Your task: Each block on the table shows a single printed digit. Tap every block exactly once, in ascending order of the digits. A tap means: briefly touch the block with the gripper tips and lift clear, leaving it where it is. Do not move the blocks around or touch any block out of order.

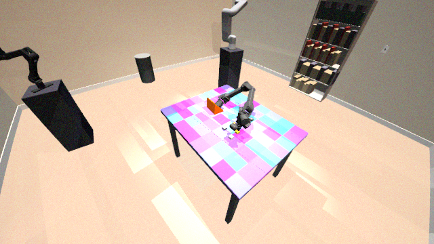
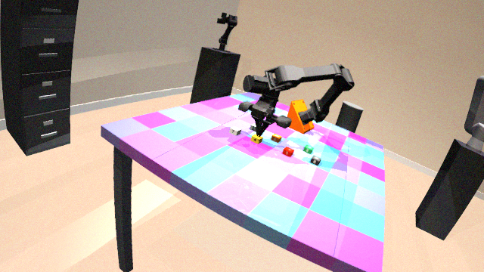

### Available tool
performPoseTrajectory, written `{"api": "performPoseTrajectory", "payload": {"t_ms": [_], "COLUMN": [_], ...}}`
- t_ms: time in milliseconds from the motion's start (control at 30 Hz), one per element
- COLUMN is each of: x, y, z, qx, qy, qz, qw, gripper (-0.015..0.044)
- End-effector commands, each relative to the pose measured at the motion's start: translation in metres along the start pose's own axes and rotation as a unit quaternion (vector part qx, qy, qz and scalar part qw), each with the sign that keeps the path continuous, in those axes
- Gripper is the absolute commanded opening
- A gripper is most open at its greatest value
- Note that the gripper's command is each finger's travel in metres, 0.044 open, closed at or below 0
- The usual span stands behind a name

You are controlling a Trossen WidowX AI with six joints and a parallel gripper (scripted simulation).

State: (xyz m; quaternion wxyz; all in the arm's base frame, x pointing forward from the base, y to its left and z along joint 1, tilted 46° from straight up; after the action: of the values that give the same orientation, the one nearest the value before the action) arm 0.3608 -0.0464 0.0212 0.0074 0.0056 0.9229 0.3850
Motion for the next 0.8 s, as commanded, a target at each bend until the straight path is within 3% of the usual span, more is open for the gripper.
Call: {"api": "performPoseTrajectory", "payload": {"t_ms": [0, 233, 367, 500, 767], "x": [0.002, 0.002, 0.002, 0.001, 0.001], "y": [0.001, 0.001, 0.0, 0.0, 0.0], "z": [0.008, 0.009, -0.018, -0.023, -0.101], "qx": [-0.003, -0.003, -0.002, -0.002, -0.001], "qy": [0.003, 0.003, 0.003, 0.003, 0.004], "qz": [0.004, 0.004, 0.004, 0.004, 0.005], "qw": [1.0, 1.0, 1.0, 1.0, 1.0], "gripper": [0.002, 0.002, 0.002, 0.002, 0.002]}}
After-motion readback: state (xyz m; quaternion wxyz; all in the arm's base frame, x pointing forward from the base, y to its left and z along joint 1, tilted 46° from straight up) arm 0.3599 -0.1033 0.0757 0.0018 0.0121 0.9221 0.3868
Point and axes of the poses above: the point midway between the two fingers, 35 mm back from their tips, its own z axis out along the fingers, its own y axis across the jaws, x = y × z, the point moved 4 cm from there along -z, back along the fingers, and after that the axes turned 8 degrees about z, right-handed, at the moved point
